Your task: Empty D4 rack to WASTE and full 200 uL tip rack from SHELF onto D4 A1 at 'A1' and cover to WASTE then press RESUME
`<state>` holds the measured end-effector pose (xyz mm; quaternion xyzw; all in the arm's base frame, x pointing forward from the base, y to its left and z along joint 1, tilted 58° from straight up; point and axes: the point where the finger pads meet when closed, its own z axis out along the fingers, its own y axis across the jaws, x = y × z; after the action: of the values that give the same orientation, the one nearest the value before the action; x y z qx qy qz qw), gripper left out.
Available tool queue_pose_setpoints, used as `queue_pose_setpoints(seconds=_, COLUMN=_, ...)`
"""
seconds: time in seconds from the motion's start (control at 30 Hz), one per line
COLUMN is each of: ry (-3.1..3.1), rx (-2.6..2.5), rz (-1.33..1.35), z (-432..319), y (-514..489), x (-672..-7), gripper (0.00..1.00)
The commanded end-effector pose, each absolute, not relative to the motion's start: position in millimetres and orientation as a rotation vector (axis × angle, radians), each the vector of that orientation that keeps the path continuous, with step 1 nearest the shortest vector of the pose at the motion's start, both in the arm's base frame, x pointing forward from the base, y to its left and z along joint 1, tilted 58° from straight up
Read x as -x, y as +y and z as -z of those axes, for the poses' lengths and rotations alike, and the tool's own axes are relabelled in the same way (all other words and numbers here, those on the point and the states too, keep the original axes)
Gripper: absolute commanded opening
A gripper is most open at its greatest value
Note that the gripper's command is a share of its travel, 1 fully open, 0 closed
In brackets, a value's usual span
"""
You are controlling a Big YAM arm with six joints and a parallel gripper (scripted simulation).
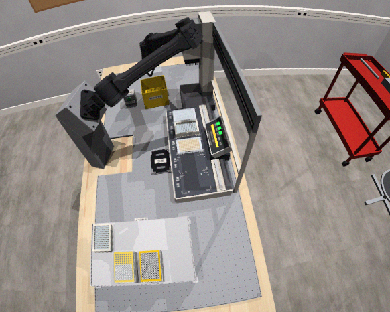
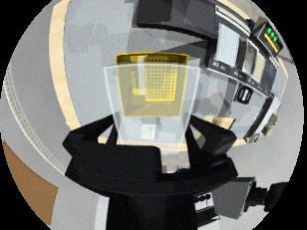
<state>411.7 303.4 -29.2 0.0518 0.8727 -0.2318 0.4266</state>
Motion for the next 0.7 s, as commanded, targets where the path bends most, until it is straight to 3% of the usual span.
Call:
queue_pose_setpoints(seconds=0.0, ry=2.176, rx=-0.096, rz=0.569, z=34, y=313, x=-401, gripper=0.0)
queue_pose_setpoints(seconds=0.67, ry=2.184, rx=-0.128, rz=0.599, z=42, y=292, x=-421, gripper=0.0)
